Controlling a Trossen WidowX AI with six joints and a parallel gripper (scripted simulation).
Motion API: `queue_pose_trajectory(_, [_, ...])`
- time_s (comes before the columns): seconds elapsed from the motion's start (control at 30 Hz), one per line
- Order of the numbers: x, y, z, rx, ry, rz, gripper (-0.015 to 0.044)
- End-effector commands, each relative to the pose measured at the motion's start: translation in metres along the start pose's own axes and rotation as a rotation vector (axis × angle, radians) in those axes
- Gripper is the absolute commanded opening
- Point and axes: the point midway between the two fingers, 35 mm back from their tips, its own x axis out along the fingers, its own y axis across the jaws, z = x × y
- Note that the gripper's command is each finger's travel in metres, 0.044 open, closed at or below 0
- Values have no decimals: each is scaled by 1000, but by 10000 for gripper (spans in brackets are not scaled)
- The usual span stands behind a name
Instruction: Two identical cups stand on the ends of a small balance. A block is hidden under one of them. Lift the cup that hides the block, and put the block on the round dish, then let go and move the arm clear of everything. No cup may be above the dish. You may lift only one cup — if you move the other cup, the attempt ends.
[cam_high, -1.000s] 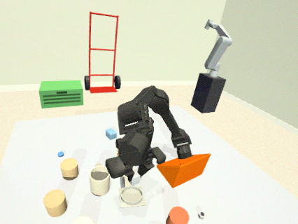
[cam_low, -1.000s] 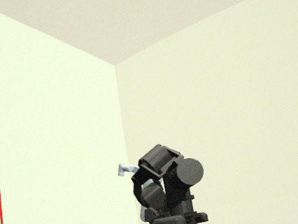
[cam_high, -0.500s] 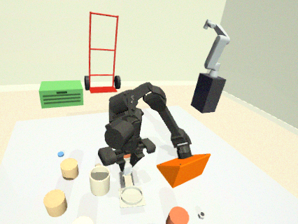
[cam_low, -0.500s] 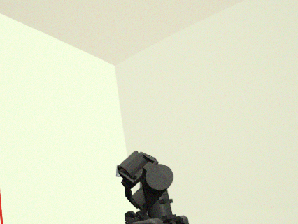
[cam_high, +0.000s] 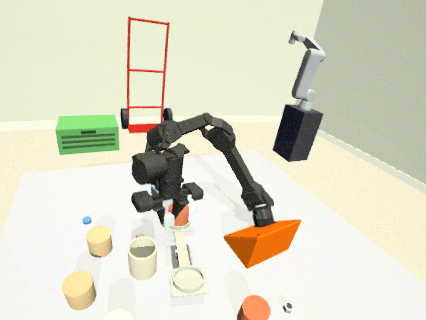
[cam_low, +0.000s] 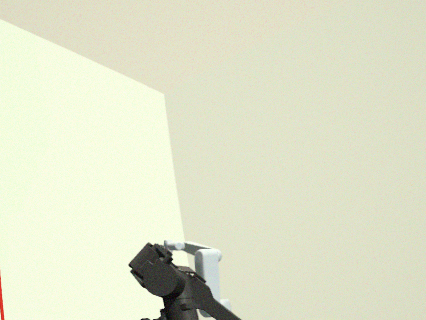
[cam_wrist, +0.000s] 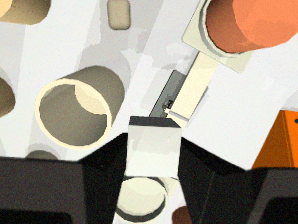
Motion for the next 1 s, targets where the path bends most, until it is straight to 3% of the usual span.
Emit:
queue_pose_trajectory(0.0, [5, -10, 30, 5, -2, 3, 0])
queue_pose_trajectory(0.4, [17, -41, 92, 2, -9, 16, 0])
queue_pose_trajectory(0.97, [40, -121, 170, 63, -66, -23, 0])
